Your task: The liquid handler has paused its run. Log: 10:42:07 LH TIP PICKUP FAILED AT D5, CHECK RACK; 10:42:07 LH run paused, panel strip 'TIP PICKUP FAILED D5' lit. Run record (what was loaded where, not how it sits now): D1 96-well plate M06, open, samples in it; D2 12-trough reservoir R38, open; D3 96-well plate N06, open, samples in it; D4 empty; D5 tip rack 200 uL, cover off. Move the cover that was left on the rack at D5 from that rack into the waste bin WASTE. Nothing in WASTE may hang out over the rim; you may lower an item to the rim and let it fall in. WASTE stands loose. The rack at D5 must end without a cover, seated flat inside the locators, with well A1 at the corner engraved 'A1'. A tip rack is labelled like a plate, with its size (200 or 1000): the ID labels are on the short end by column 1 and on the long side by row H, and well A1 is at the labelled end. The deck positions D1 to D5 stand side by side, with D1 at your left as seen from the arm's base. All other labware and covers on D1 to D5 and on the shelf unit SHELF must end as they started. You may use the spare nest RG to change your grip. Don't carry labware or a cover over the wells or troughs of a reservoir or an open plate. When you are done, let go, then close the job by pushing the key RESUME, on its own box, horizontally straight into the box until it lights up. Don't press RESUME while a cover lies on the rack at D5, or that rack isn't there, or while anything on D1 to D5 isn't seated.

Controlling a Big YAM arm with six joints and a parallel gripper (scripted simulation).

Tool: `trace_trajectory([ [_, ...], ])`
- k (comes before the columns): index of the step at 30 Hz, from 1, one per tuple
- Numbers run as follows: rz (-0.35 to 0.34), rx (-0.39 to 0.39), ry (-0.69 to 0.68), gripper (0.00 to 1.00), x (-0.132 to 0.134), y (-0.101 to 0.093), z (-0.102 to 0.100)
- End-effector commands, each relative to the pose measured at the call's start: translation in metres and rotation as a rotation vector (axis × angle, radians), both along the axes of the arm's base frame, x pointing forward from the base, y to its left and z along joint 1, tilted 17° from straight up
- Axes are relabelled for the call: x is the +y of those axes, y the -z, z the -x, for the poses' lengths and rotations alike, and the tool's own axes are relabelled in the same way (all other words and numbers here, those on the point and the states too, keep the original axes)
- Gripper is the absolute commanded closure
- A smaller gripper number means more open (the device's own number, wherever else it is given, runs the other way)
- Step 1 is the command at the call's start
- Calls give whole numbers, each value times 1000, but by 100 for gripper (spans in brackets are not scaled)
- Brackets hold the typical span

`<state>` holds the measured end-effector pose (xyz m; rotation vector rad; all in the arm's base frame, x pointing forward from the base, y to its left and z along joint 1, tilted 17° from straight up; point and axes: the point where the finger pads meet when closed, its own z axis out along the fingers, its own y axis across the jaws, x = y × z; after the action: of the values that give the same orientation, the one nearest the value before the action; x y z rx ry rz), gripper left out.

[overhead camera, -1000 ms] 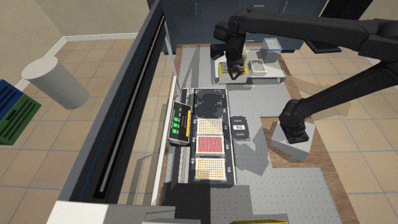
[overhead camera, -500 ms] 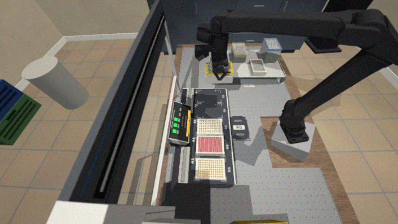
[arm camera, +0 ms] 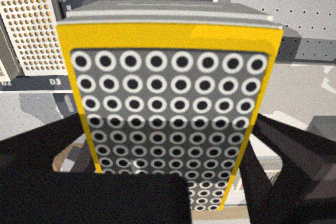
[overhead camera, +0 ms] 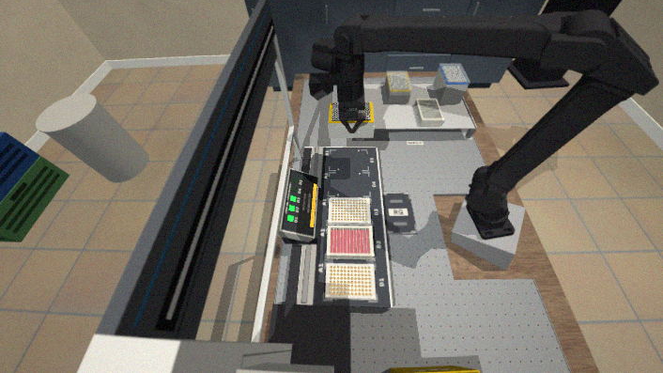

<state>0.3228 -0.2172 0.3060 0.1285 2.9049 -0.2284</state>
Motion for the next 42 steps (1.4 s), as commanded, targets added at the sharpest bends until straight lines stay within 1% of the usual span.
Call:
trace_trajectory([
  [1, 53, -85, 2, 100, -3, -44, -7],
  [36, 53, -85, 2, 100, -3, -44, -8],
  [42, 43, -69, 2, 100, -5, -37, -11],
])
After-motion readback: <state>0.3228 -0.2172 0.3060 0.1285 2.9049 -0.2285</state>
